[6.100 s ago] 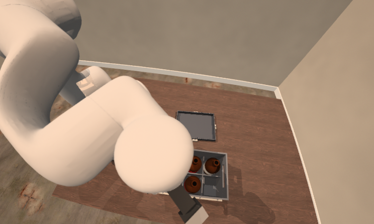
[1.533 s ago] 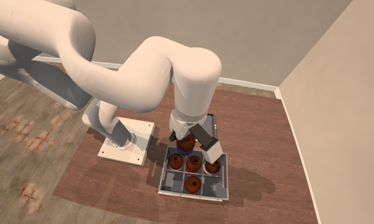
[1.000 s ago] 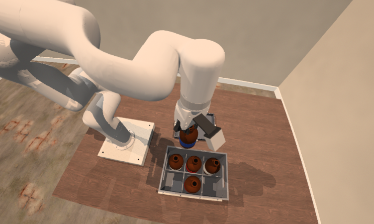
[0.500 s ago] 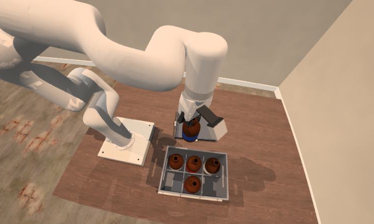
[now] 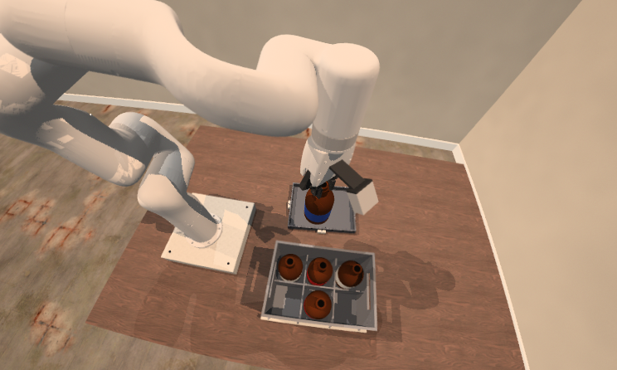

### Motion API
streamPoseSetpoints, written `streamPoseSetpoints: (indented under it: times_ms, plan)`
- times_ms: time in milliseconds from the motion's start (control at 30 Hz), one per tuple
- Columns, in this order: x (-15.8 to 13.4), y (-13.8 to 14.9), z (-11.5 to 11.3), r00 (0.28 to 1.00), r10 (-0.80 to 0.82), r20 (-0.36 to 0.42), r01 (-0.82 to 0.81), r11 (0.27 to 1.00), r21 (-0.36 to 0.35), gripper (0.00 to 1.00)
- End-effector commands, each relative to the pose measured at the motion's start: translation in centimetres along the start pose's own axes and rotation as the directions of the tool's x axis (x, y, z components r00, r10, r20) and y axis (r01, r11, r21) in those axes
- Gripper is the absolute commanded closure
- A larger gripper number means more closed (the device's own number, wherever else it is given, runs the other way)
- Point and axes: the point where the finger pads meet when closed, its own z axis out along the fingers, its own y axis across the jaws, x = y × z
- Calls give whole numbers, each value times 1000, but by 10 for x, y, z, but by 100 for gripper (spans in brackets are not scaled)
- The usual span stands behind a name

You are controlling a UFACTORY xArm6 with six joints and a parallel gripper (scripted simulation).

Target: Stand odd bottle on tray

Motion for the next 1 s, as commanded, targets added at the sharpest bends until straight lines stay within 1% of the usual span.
streamPoseSetpoints:
  times_ms: [0, 967]
  plan:
    - [-2, -5, -2, 1000, 1, -3, -1, 1000, 3, 100]
    - [-32, -54, -2, 1000, 1, -3, -1, 1000, 3, 100]
